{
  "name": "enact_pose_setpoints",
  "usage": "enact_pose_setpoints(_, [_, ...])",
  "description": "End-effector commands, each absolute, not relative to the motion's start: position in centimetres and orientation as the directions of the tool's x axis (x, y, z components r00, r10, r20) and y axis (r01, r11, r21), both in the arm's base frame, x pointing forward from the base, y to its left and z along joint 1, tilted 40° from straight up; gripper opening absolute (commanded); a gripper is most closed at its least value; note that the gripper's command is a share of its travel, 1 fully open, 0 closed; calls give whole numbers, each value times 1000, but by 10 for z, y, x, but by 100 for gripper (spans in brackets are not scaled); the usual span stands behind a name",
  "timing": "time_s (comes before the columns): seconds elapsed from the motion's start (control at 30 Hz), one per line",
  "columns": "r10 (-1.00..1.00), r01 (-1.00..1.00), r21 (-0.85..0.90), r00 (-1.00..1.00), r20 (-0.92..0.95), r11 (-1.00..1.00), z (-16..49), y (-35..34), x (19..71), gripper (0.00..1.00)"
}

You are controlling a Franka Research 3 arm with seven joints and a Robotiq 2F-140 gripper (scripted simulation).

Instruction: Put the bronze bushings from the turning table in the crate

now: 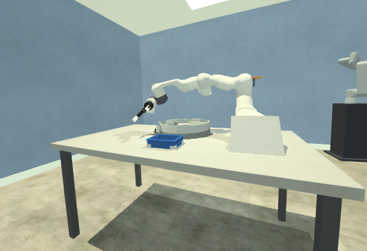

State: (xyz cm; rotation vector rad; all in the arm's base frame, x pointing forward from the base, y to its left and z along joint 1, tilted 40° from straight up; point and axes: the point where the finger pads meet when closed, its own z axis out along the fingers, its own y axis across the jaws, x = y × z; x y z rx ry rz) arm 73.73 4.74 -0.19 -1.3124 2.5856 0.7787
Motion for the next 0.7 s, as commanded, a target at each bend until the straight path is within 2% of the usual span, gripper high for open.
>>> enact_pose_setpoints(0.0, [-713,-785,384,-610,-345,486,-2,47,737,100])
enact_pose_setpoints(0.67, [-716,-780,386,-615,-330,493,-1,49,735,100])
